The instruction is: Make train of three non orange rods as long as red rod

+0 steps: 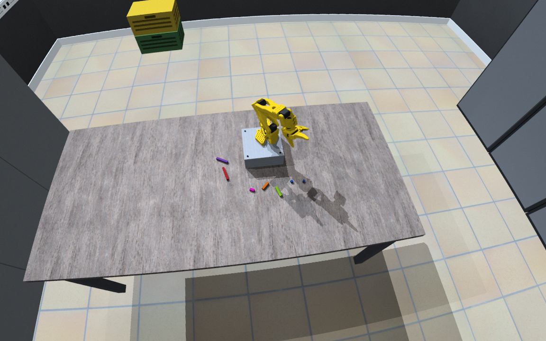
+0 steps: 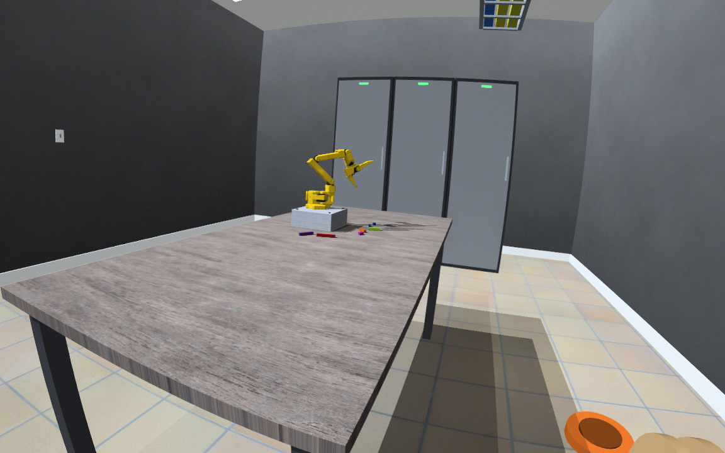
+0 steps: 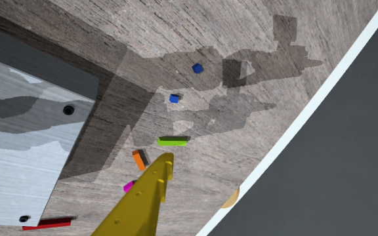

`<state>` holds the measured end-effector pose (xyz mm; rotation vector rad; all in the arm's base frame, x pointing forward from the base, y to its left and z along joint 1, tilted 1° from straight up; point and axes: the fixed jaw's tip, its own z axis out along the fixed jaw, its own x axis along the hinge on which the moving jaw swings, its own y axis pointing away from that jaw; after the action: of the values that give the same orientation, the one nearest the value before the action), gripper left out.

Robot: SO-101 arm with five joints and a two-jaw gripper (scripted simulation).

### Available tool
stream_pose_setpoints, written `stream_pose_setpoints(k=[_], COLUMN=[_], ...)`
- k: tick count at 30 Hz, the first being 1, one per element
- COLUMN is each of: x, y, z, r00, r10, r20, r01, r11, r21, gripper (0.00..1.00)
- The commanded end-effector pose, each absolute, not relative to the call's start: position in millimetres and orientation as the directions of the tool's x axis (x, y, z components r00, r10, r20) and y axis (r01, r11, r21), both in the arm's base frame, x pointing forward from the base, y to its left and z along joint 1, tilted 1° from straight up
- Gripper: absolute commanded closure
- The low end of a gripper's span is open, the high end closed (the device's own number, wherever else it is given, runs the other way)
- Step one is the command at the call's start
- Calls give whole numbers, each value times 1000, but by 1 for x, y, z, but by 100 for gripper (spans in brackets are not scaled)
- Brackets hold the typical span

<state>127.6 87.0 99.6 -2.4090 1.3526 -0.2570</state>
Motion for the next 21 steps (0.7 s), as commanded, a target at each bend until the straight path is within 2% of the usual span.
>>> stream_pose_setpoints(k=[1,8,21], x=[113,101,100], y=[68,55,55], z=[97,94,94], r00=[477,440,438], r10=[-879,-898,-899], r20=[-17,-14,-14], r01=[-828,-860,-862], r11=[-443,-417,-415], r21=[-343,-293,-291], gripper=[0,0,0])
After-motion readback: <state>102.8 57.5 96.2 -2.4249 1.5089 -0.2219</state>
